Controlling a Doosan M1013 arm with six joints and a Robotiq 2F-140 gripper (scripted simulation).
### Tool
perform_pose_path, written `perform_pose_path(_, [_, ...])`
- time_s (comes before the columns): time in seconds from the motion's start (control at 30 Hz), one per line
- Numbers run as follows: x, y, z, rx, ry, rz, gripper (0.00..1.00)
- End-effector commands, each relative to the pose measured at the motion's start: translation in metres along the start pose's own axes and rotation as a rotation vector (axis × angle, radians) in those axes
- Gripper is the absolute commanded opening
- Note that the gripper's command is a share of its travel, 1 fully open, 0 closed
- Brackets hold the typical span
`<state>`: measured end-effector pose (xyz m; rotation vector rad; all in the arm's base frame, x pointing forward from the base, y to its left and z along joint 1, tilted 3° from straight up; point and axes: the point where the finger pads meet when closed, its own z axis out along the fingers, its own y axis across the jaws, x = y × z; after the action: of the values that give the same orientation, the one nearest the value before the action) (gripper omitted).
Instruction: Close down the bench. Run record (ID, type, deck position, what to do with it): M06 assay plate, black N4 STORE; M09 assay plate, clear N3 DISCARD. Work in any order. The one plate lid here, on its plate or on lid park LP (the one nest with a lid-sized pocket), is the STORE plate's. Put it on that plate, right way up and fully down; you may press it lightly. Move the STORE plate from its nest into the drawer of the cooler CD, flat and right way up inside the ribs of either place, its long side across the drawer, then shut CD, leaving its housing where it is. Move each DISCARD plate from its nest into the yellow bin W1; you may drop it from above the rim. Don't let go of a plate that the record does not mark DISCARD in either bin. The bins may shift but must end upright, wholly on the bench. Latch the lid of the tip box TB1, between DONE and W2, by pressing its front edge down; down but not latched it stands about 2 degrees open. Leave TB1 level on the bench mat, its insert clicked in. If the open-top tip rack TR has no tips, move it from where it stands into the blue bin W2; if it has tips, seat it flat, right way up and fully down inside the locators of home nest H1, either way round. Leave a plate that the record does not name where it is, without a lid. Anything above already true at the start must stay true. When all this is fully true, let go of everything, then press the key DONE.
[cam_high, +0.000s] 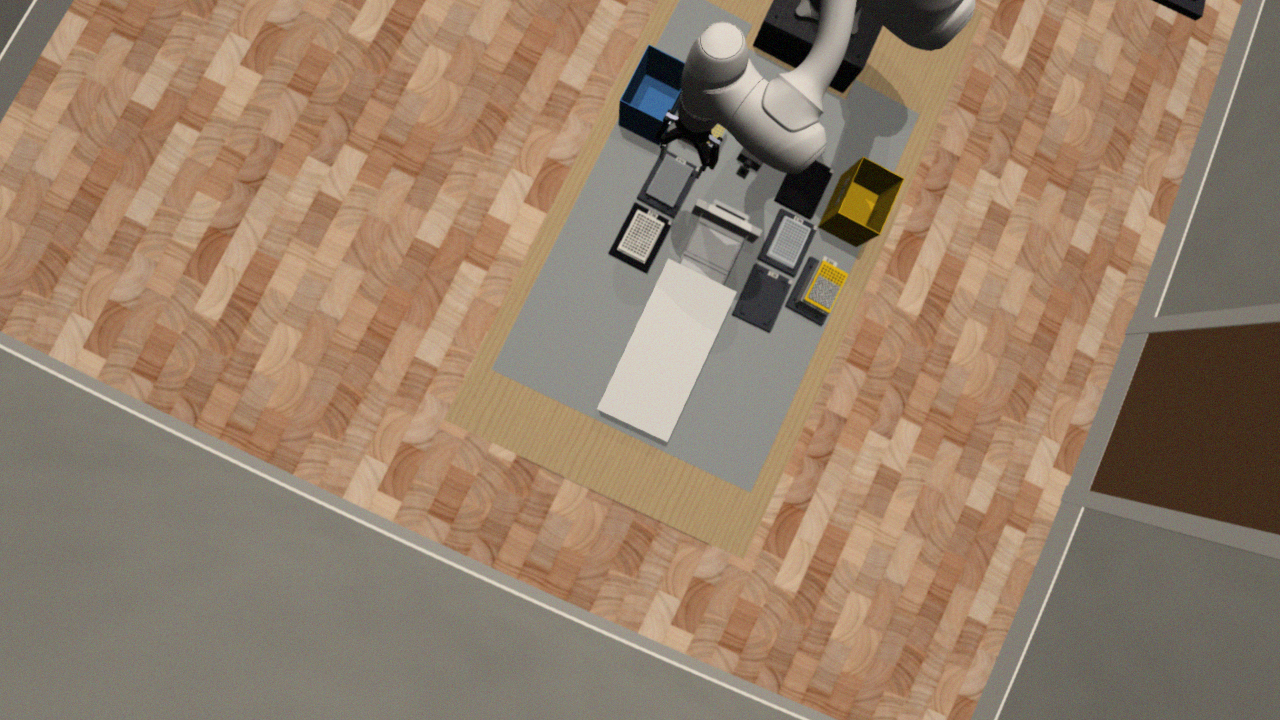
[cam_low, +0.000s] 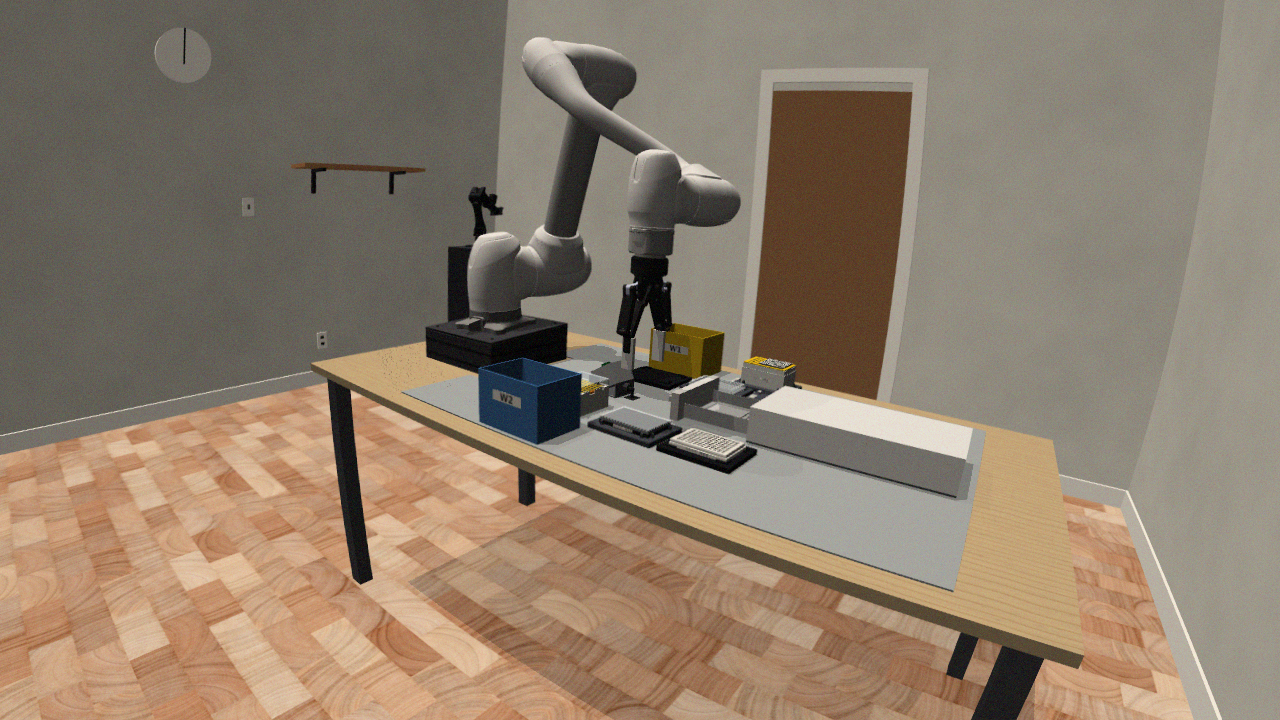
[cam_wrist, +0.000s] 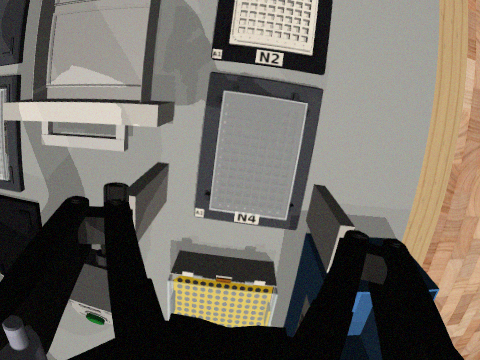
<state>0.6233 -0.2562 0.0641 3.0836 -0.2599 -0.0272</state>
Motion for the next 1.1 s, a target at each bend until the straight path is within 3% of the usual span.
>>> perform_pose_path(0.0, [0.000,0.015,-0.001,0.000,0.000,0.000,0.66])
perform_pose_path(0.43, [0.000,0.015,-0.001,0.000,0.000,0.000,0.66])
perform_pose_path(1.07, [0.000,0.015,0.022,0.000,0.000,0.000,0.66])
